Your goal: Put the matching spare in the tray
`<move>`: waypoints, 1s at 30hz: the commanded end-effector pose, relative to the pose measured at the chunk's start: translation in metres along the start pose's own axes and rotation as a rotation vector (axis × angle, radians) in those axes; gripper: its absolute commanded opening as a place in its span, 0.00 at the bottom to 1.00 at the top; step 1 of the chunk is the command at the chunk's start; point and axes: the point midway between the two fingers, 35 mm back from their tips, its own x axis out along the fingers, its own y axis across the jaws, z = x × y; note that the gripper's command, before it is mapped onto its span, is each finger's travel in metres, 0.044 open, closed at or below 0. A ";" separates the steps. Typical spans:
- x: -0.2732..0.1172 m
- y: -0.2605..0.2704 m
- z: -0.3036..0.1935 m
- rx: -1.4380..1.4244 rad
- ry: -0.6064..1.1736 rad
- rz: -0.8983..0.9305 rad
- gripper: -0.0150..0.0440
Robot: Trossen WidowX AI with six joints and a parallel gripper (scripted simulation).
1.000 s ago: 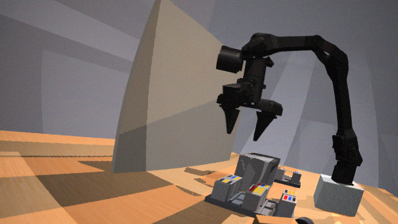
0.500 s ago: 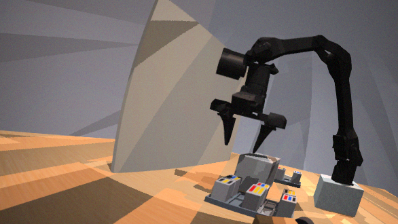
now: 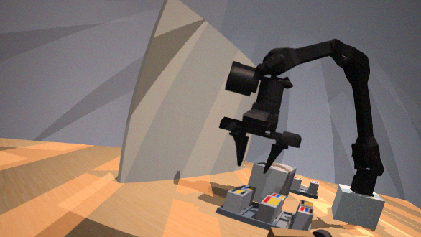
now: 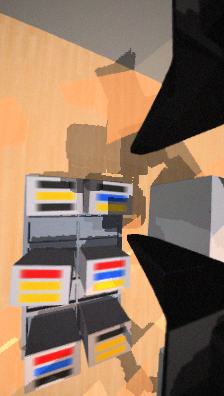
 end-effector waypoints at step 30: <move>0.056 0.000 0.000 0.003 0.004 0.008 0.76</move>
